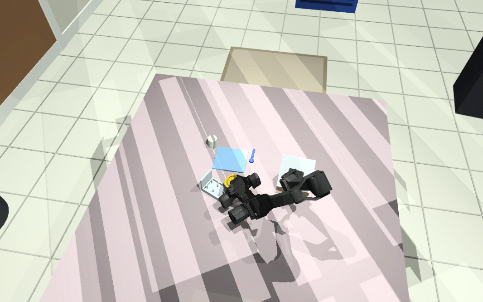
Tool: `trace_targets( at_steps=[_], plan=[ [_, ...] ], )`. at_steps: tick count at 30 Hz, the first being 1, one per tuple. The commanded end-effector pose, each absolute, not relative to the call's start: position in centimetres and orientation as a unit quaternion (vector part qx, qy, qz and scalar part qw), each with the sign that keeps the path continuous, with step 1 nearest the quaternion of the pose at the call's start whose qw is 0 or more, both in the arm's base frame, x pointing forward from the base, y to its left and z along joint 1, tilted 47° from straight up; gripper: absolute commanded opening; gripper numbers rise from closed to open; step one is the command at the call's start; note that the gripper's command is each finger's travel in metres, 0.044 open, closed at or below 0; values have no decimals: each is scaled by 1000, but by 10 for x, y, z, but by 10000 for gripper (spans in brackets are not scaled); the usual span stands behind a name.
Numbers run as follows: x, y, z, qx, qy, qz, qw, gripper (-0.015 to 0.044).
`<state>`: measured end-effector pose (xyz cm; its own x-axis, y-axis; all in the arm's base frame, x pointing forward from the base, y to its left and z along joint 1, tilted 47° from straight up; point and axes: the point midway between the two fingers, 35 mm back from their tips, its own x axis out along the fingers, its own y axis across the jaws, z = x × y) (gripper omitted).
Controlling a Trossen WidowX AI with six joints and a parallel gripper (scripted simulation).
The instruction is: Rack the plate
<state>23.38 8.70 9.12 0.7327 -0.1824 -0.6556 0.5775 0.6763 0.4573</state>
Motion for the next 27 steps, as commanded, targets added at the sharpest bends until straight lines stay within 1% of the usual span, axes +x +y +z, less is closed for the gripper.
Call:
trace_targets(
  at_steps=[1, 20, 27],
  plan=[
    [232, 90, 97, 345, 254, -202, 881, 0],
    [210, 102, 123, 390, 95, -125, 907, 0],
    [209, 102, 124, 392, 90, -123, 907, 0]
  ],
)
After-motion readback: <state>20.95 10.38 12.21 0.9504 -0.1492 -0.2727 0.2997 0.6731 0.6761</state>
